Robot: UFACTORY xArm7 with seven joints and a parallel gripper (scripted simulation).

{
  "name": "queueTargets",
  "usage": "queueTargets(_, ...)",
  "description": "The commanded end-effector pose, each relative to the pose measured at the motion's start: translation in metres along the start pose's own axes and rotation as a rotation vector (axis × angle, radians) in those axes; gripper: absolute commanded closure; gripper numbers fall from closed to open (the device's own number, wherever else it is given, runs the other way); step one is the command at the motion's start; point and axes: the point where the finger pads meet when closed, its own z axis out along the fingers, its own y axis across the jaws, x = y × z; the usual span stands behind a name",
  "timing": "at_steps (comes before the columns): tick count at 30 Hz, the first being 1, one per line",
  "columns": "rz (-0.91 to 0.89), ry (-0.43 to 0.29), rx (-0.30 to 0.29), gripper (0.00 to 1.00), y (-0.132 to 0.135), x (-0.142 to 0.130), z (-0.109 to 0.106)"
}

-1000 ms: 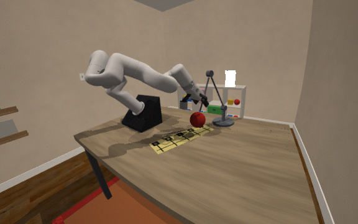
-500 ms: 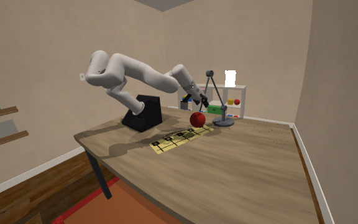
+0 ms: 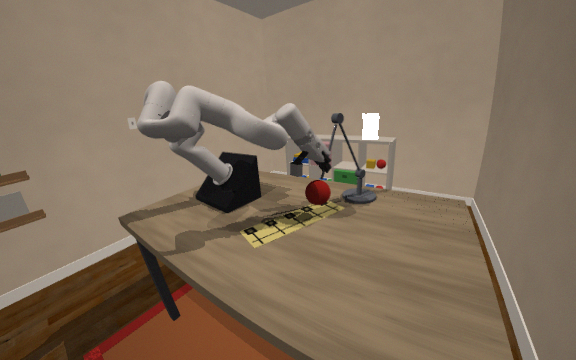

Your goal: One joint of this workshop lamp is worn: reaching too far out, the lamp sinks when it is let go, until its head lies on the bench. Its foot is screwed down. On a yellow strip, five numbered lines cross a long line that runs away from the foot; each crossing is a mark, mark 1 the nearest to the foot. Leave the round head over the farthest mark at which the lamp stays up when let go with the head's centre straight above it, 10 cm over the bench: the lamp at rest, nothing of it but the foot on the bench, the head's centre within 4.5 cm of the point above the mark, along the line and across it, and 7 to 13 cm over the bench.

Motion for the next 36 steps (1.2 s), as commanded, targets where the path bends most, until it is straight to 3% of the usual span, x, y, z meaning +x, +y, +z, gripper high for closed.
queueTargets(1, -0.002, -0.004, 0.003, 1.00, 0.000, -0.003, -0.002)
queueTargets(17, -0.003, -0.004, 0.003, 1.00, -0.001, -0.003, -0.002)
queueTargets(36, -0.003, -0.004, 0.002, 1.00, -0.001, 0.035, -0.024)
